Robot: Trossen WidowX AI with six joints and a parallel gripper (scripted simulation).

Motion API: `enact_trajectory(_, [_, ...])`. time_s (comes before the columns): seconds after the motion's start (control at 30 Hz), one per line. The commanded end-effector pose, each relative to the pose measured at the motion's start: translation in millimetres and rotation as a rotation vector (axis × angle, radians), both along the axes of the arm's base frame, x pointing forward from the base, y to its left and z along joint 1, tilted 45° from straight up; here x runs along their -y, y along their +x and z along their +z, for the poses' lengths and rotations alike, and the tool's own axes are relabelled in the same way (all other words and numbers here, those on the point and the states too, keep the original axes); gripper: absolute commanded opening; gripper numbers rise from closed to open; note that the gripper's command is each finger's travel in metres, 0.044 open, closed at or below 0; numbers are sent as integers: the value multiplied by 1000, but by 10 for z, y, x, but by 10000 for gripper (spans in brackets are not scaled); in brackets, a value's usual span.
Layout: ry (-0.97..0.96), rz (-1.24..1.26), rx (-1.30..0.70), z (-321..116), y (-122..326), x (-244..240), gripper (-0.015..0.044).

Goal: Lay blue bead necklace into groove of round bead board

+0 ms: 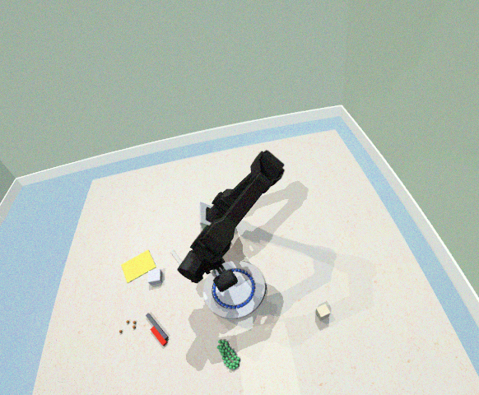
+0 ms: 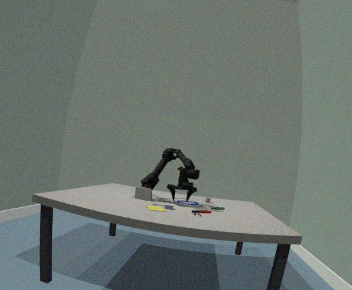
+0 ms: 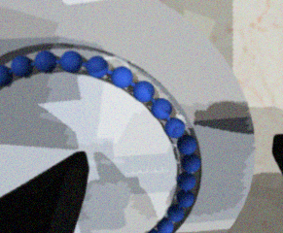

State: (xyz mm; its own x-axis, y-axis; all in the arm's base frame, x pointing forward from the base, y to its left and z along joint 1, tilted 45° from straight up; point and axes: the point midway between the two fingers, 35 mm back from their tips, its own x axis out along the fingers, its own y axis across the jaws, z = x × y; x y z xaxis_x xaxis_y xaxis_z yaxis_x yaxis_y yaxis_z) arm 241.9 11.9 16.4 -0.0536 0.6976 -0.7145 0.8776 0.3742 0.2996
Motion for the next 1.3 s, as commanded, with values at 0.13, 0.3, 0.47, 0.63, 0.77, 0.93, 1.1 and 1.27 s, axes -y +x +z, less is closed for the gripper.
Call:
enact_trajectory(0.13, [5,1,3,6,5,-4,440])
enact_trajectory(0.3, [5,1,3,6,5,-4,440])
enact_trajectory(0.47, [5,1,3,6,5,-4,440])
enact_trajectory(0.63, [5,1,3,6,5,-4,440])
enact_trajectory(0.77, [4,1,3,23,9,15,440])
enact_trajectory(0.93, [-1,1,-1,499,25,487,440])
enact_trajectory(1.1, [1,1,-2,583,11,557,440])
enact_trajectory(1.27, [1,1,-2,583,11,557,440])
